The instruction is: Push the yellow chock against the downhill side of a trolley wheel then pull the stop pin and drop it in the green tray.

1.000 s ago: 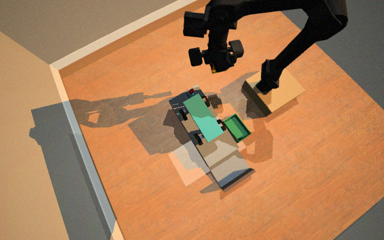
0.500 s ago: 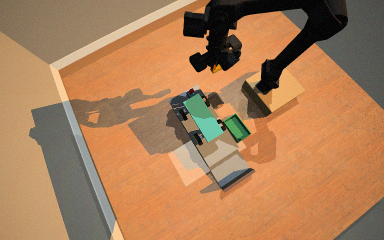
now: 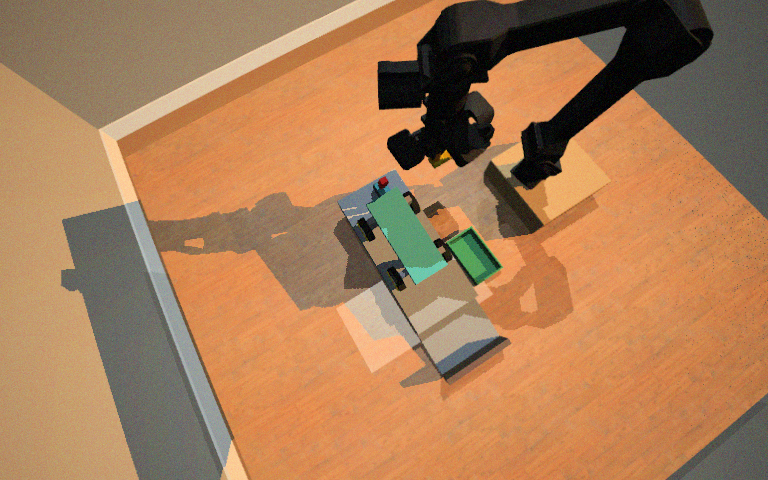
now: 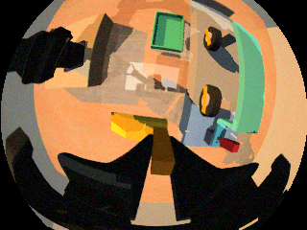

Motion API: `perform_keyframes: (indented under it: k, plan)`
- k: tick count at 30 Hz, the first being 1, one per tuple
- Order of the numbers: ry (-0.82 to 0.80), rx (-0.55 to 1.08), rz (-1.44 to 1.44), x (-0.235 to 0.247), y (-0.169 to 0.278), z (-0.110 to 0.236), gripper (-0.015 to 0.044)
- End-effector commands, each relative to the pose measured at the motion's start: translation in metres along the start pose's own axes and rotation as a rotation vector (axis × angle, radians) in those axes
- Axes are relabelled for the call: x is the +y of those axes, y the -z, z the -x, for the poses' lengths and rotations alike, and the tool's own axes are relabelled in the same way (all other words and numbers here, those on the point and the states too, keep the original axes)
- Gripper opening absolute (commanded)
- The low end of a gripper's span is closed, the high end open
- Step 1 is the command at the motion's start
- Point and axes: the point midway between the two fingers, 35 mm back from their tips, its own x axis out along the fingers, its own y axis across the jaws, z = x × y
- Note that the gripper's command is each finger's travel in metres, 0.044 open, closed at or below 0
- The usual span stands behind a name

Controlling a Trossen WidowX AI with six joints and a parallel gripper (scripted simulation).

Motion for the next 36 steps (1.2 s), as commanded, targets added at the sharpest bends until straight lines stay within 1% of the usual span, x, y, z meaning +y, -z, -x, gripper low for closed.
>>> perform_keyframes:
  k: [1, 36]
  plan:
    - [-0.003, 0.002, -0.005, -0.002, -0.012, -0.001, 0.0]
    - [-0.001, -0.007, -0.005, -0.025, -0.127, -0.008, 0.0]
